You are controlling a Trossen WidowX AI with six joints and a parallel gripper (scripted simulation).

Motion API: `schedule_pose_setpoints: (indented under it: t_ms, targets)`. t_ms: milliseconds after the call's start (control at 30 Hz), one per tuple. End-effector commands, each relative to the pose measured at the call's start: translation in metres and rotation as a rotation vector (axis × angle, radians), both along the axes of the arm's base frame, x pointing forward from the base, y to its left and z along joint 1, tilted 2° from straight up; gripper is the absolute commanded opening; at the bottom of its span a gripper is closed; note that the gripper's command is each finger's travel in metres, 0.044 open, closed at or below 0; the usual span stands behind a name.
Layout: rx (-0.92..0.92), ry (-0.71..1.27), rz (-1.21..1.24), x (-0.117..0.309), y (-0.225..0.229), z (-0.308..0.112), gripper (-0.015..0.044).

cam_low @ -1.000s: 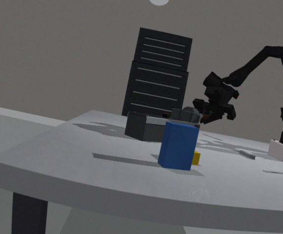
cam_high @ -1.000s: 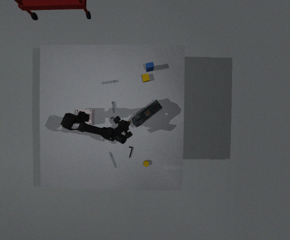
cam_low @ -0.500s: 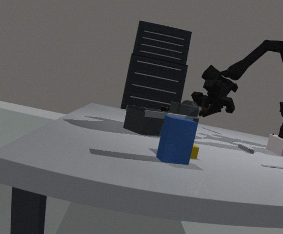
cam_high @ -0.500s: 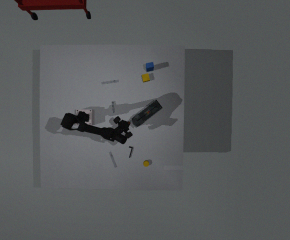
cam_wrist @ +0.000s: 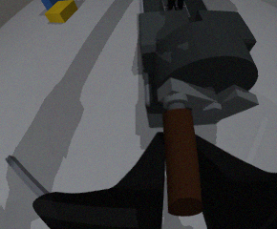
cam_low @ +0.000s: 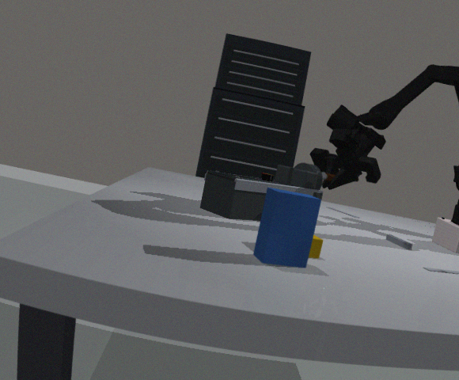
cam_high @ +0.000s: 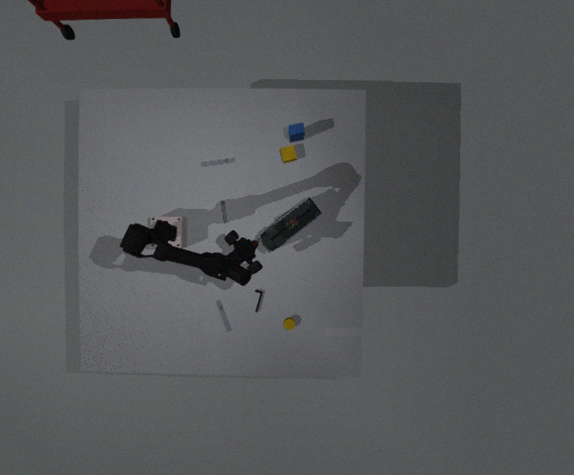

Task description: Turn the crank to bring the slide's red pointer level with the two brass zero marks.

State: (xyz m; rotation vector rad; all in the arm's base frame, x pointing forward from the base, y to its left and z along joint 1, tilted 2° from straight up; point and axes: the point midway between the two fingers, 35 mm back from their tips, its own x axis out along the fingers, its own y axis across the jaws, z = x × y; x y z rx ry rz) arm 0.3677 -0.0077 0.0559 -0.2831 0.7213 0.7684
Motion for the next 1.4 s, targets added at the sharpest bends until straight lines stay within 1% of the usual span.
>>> schedule_pose_setpoints:
  t_ms: [0, 1367]
  targets:
    - [-0.001, -0.025, -0.003, 0.0028, -0.0038, 0.0082, 0.0000]
    - [-0.002, -0.025, -0.003, 0.0057, -0.0069, 0.0115, 0.0000]
